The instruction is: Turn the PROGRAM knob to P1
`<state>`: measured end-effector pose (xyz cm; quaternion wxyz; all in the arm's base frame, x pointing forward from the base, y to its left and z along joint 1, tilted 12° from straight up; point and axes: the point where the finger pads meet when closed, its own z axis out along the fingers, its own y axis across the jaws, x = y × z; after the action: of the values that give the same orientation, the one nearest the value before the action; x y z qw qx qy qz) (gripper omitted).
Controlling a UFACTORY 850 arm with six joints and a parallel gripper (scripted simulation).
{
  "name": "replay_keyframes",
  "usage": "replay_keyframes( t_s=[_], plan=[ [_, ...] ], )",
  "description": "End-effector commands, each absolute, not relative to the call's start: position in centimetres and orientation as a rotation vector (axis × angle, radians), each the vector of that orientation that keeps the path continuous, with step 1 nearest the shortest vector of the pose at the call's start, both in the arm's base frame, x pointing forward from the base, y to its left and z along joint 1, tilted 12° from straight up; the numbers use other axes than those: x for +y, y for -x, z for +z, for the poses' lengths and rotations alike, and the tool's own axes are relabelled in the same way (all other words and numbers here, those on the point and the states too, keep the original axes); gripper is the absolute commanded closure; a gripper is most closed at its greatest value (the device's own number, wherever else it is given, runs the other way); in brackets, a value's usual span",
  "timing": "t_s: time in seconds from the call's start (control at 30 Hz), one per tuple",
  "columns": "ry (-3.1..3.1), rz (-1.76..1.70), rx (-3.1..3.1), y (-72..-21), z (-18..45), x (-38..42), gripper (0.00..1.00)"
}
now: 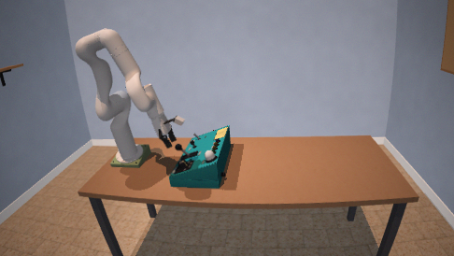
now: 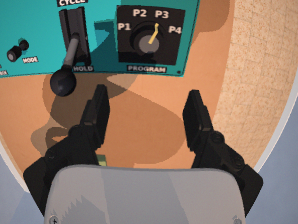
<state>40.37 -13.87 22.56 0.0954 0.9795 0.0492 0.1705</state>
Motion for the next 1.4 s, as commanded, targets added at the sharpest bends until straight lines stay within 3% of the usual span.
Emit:
replay_keyframes(
  t_s=[0.0, 1.37],
  plan=[
    [-2.899, 0.508, 0.145, -40.6, 22.1, -14.0, 0.24],
    [-2.899, 0.508, 0.145, -42.1, 18.2, -14.7, 0.24]
  ],
)
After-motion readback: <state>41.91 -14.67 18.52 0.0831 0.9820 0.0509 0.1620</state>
